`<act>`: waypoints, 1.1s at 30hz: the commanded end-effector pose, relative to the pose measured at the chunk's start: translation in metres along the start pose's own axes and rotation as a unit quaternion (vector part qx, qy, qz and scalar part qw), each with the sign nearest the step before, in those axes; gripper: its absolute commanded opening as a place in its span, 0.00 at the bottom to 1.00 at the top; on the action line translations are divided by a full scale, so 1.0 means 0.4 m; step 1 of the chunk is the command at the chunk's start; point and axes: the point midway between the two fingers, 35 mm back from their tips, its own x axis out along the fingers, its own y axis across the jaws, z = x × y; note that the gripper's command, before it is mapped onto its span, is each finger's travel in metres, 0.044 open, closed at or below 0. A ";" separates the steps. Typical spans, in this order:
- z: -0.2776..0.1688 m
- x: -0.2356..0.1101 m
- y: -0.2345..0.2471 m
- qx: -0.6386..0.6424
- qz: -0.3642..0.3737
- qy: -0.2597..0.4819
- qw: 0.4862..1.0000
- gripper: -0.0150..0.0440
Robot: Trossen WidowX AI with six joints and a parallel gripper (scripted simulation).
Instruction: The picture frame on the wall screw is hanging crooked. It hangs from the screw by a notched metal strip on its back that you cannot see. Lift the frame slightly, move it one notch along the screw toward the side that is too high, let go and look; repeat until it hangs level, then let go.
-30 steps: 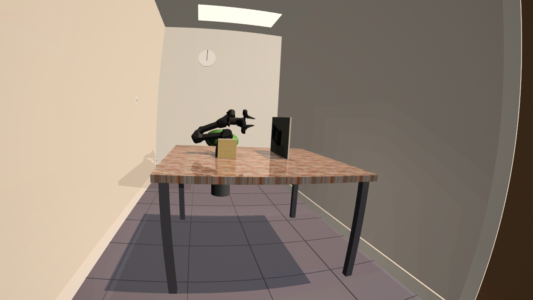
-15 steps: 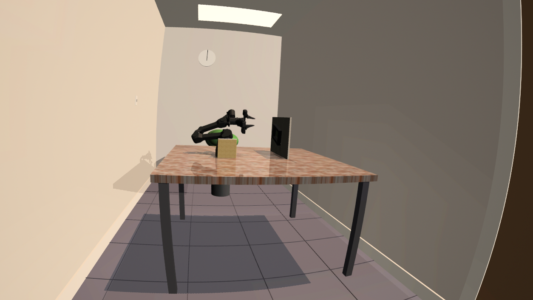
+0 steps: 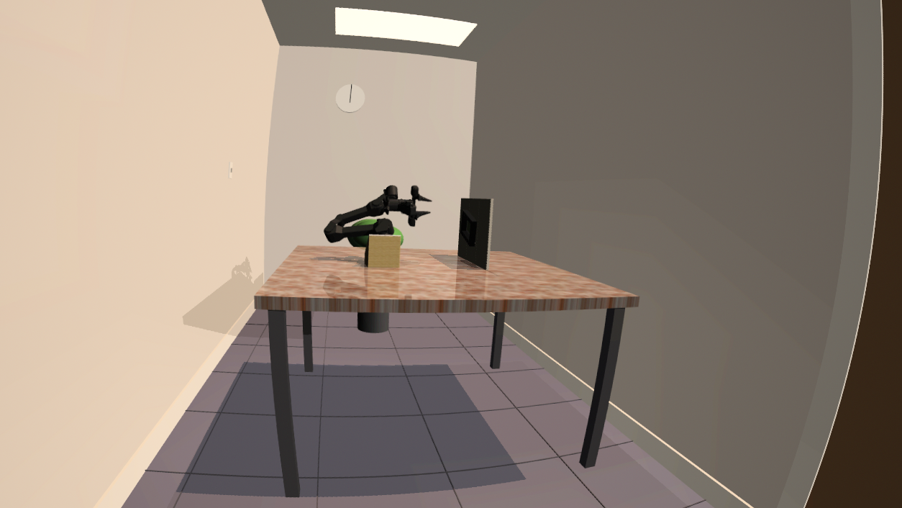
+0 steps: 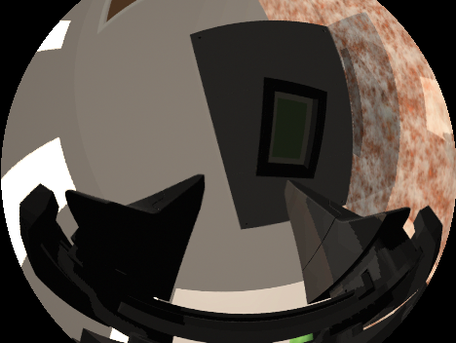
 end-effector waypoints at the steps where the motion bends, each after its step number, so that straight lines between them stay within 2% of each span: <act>1: 0.000 0.000 -0.002 0.002 -0.003 0.001 1.000 0.69; 26: 0.000 0.003 0.000 0.000 0.000 0.000 1.000 0.69; 33: 0.012 0.115 -0.038 0.001 0.000 0.003 1.000 0.69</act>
